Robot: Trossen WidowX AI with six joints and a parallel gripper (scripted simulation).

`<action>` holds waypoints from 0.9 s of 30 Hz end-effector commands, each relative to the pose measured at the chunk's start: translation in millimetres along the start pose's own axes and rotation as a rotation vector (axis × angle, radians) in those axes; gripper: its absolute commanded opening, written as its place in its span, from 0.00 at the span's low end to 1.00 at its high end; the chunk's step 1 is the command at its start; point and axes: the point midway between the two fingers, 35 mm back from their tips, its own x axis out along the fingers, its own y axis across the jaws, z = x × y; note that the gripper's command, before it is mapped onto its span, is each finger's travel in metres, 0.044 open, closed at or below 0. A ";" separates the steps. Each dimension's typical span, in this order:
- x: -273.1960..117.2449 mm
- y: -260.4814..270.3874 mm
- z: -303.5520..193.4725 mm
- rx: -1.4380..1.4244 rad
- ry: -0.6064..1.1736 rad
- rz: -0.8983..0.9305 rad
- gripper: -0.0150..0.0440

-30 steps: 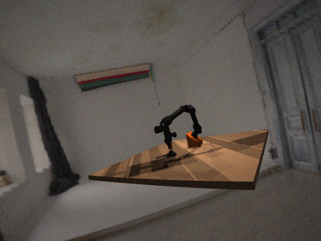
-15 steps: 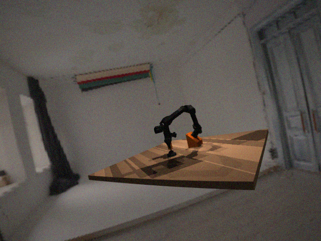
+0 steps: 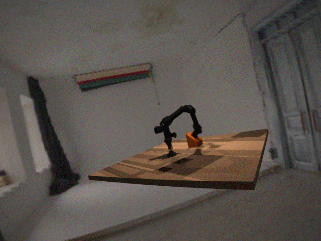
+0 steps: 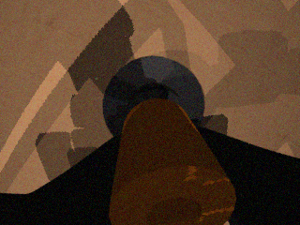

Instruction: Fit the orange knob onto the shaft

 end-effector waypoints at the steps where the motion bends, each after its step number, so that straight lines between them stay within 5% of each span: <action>1: -4.8 0.2 1.0 0.000 0.007 -0.003 0.25; 27: -2.8 -1.7 -2.1 0.000 0.007 -0.003 0.25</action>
